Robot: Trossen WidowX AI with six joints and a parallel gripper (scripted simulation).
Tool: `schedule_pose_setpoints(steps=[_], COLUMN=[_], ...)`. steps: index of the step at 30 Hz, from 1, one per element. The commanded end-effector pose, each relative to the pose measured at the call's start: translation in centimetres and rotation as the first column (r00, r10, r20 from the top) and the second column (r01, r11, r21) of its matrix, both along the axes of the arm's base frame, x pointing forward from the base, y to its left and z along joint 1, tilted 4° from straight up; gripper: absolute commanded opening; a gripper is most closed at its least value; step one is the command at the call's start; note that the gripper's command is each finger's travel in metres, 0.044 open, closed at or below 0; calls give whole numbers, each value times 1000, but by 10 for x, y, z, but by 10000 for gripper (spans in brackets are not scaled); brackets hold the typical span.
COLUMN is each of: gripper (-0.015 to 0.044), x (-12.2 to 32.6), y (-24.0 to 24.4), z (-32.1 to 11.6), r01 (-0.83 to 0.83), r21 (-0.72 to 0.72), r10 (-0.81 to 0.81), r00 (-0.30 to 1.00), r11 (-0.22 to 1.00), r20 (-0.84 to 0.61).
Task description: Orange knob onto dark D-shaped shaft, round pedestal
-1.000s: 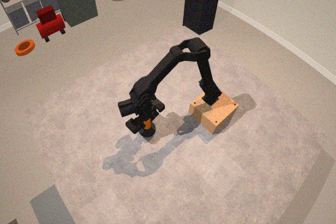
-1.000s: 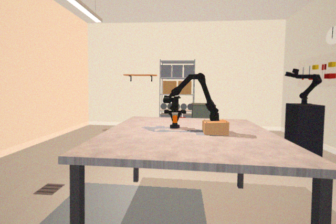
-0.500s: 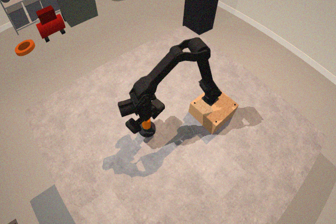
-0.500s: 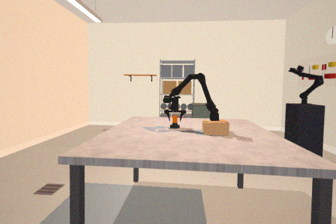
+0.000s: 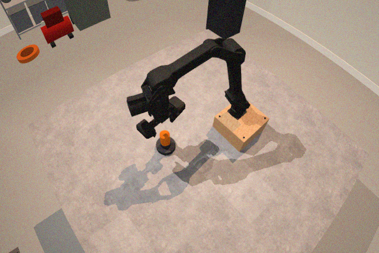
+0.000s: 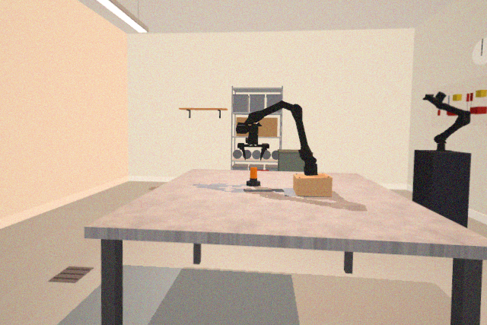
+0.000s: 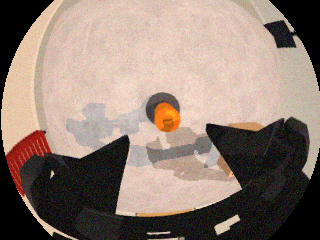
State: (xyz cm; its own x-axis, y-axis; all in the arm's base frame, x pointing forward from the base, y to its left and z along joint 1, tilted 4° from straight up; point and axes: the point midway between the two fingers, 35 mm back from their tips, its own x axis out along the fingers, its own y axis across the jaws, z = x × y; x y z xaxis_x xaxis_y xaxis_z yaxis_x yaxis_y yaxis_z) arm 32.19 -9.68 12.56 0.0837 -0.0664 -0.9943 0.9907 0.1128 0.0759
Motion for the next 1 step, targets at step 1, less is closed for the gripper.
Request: schedule_pose_setpoints(steps=[1], gripper=[440], x=[0], y=[0], z=[1], r01=[3], r21=[1], r10=[-3], r00=[1000], r11=[1000], r20=[-5])
